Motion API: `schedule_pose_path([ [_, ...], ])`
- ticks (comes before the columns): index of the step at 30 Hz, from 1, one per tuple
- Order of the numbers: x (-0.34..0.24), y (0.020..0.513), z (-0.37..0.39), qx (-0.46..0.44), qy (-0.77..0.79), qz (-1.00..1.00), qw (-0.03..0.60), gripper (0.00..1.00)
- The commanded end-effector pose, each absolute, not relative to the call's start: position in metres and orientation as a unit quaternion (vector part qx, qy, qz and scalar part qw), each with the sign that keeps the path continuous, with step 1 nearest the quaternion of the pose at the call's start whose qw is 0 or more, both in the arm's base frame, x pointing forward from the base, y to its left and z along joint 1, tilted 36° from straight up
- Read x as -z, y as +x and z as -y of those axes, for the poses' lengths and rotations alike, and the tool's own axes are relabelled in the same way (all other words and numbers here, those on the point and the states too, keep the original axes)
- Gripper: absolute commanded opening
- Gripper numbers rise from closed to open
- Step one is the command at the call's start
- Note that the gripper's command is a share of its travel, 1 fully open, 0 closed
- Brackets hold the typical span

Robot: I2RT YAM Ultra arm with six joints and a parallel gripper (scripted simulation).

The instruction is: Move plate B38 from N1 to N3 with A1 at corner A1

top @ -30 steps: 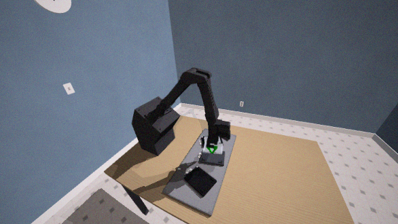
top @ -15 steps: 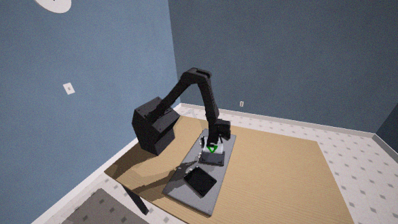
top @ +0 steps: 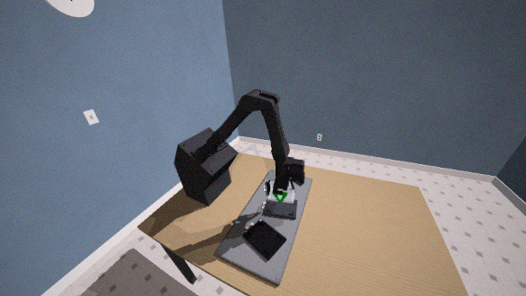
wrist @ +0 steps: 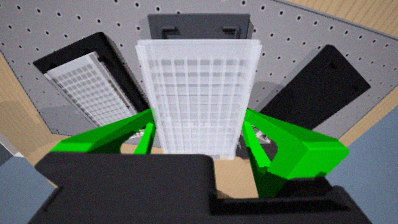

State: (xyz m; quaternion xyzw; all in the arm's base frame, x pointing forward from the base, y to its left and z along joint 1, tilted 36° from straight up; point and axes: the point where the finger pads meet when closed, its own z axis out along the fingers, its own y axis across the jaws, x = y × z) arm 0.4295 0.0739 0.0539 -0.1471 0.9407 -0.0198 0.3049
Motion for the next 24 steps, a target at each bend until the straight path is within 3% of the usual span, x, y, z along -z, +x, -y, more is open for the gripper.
schedule_pose_path([
  [1,-0.058,0.431,-0.074,0.02,-0.147,-0.939,0.31,0.0],
  [24,-0.044,0.442,-0.075,0.02,-0.147,-0.939,0.31,0.0],
])
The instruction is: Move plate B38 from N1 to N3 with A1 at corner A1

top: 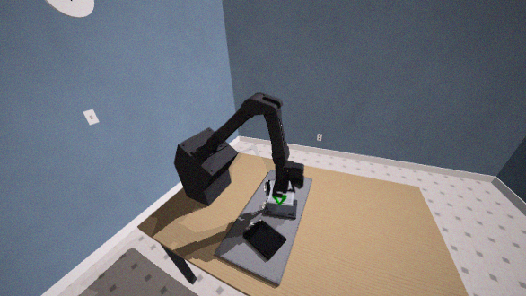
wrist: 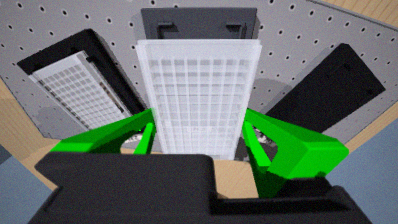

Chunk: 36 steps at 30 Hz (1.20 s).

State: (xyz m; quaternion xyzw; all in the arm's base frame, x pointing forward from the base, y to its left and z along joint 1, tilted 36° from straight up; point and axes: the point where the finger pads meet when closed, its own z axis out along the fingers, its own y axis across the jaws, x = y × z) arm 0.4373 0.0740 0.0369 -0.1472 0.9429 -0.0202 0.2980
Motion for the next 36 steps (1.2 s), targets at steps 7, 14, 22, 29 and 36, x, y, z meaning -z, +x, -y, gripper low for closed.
schedule_pose_path([
  [7,-0.035,0.449,-0.076,0.02,-0.147,-0.939,0.31,0.0],
  [14,-0.026,0.456,-0.076,0.02,-0.147,-0.939,0.31,0.0],
  [22,-0.018,0.462,-0.077,0.02,-0.147,-0.939,0.31,0.0],
  [29,-0.008,0.469,-0.078,0.02,-0.147,-0.939,0.31,0.0],
  [36,-0.004,0.473,-0.078,0.02,-0.147,-0.939,0.31,0.0],
])
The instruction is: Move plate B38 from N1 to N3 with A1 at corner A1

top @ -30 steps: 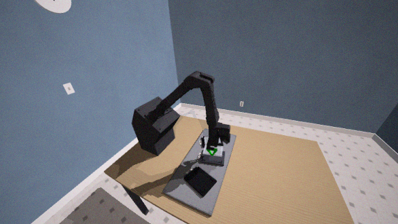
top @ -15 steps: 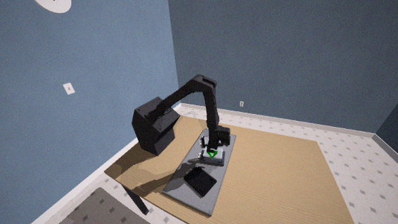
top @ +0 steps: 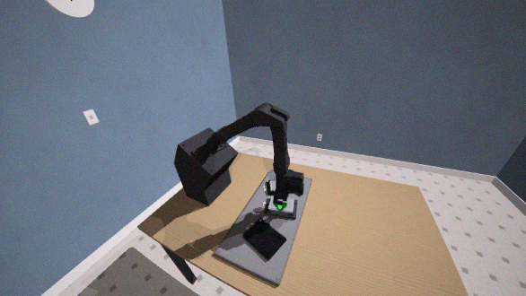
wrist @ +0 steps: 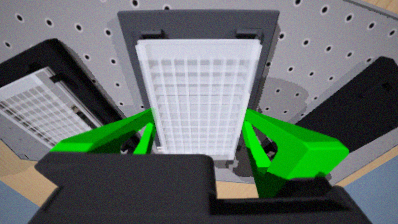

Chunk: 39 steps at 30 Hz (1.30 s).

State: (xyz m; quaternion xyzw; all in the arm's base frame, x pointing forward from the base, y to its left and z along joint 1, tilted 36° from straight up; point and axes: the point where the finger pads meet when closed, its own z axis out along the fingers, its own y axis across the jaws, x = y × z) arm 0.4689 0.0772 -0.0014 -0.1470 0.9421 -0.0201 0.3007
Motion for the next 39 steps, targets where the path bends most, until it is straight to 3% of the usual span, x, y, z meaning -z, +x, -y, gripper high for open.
schedule_pose_path([
  [1,-0.0042,0.4726,-0.078,0.02,-0.147,-0.939,0.31,0.0],
  [39,0.0,0.4732,-0.0778,0.02,-0.147,-0.939,0.31,0.0],
])
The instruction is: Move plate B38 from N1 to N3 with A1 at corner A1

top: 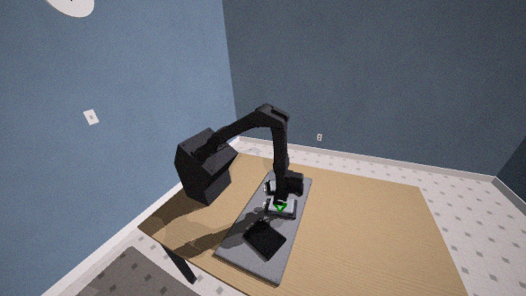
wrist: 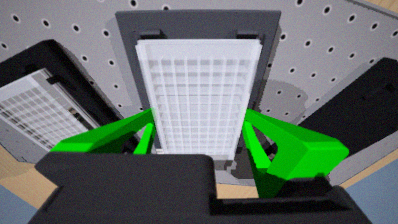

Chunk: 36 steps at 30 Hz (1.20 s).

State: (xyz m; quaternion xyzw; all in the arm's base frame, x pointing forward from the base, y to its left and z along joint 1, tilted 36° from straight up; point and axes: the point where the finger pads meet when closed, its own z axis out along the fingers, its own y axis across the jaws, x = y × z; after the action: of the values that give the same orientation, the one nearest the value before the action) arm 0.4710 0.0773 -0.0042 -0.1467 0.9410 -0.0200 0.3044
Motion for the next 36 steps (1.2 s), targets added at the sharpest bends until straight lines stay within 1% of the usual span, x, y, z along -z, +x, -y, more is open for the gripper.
schedule_pose_path([
  [1,0.0001,0.4733,-0.0778,0.02,-0.147,-0.939,0.31,0.0],
  [36,0.0042,0.4765,-0.0781,0.02,-0.147,-0.939,0.31,0.0],
])
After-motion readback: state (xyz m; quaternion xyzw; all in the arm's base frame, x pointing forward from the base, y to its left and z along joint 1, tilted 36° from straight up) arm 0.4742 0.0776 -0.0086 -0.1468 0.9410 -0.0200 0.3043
